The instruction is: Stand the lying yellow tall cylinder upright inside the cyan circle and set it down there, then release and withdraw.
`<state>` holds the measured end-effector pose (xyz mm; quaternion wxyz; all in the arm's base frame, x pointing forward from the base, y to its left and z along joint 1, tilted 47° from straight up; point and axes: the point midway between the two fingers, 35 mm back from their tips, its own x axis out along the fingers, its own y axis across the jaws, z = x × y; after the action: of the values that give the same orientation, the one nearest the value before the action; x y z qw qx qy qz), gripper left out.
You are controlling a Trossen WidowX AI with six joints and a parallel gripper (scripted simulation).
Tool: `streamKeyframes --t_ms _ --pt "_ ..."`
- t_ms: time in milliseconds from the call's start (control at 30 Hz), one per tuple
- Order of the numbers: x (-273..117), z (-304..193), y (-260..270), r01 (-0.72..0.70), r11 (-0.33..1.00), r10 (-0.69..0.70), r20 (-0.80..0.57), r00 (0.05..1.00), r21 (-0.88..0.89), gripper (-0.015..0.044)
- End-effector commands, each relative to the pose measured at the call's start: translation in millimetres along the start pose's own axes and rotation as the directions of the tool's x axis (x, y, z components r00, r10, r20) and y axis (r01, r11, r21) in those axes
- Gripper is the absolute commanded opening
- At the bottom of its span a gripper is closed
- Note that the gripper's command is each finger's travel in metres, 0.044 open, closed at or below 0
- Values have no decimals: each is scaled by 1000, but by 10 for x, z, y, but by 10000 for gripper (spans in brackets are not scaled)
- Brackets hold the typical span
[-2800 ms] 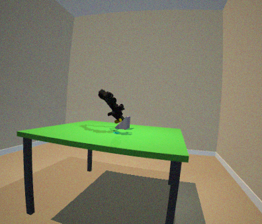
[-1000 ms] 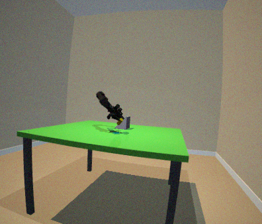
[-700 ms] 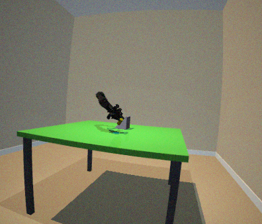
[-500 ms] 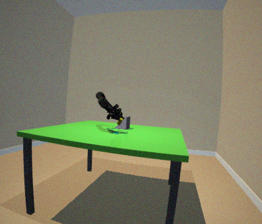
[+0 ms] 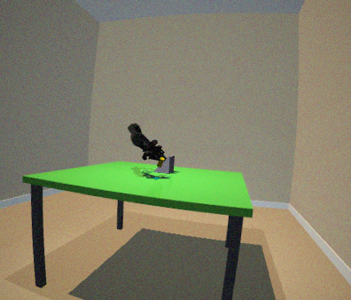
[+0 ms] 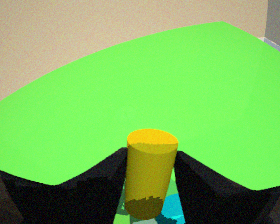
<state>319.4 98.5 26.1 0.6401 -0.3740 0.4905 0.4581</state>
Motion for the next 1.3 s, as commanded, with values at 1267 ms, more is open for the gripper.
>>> streamKeyframes --t_ms 1267 --pt "-185 -2 -22 106 989 -71 299 951 -101 105"
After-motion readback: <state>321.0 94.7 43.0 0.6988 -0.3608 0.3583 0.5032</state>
